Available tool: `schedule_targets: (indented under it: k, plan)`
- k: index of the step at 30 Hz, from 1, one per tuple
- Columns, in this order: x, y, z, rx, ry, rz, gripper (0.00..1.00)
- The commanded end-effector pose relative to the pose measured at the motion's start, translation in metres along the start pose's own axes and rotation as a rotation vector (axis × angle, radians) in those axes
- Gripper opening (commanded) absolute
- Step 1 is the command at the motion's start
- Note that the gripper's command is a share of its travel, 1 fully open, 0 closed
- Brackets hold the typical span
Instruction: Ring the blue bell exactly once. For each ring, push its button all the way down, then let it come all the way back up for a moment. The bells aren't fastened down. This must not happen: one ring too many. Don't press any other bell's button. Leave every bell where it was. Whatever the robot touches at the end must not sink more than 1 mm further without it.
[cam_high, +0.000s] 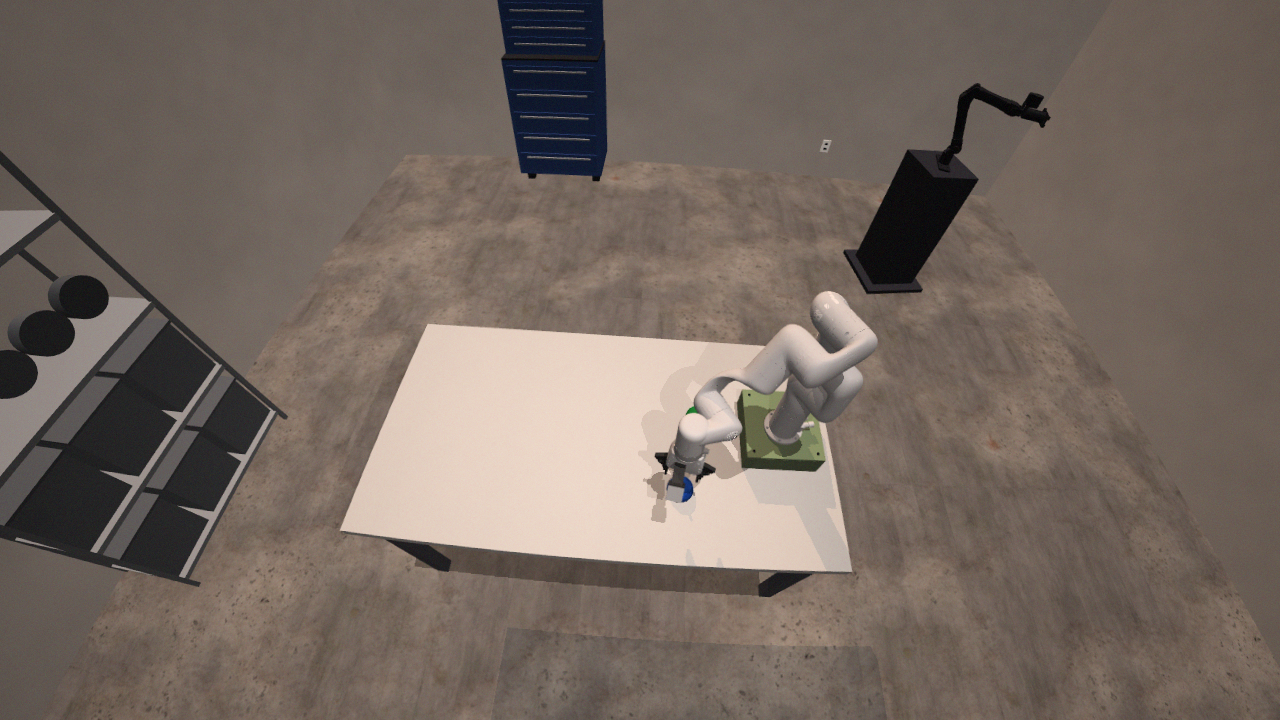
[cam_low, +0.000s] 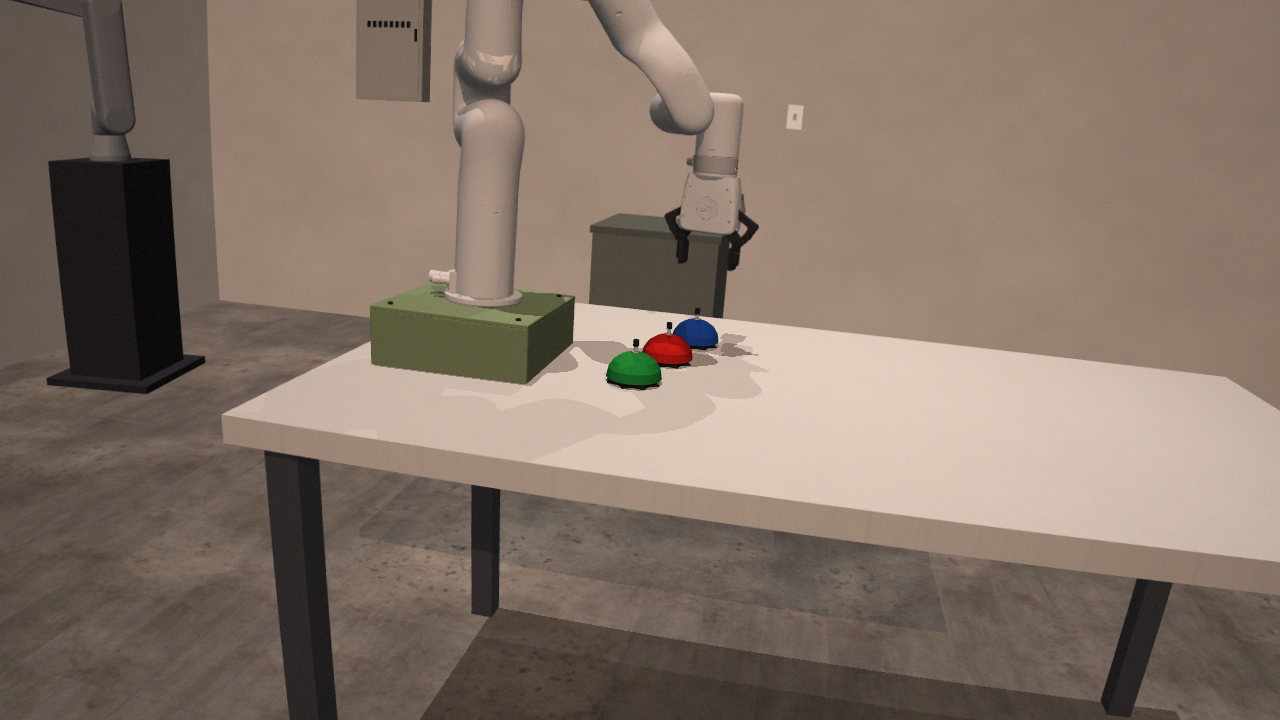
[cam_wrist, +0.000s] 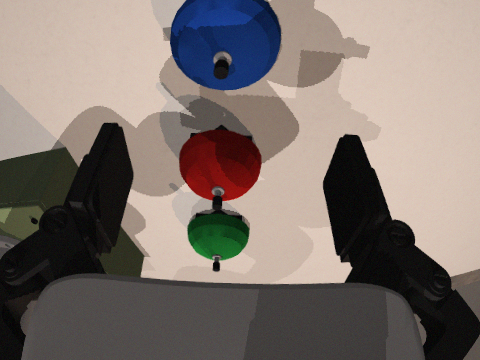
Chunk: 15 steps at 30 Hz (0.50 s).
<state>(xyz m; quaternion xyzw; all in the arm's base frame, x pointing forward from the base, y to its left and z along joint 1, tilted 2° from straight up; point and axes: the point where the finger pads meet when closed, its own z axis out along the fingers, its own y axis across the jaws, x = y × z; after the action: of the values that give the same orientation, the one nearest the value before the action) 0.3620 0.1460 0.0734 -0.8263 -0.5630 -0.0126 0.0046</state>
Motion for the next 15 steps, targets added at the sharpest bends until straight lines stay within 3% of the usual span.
schedule_targets:
  k: [1, 5, 6, 15]
  plan:
    - [-0.0063, -0.0073, -0.0021, -0.008, -0.004, 0.002, 1.0]
    - [-0.0063, -0.0073, -0.0021, -0.008, -0.004, 0.002, 1.0]
    - [-0.0063, -0.0073, -0.0021, -0.008, -0.004, 0.002, 0.0]
    - [-0.0063, -0.0073, -0.0021, -0.008, -0.004, 0.002, 0.0]
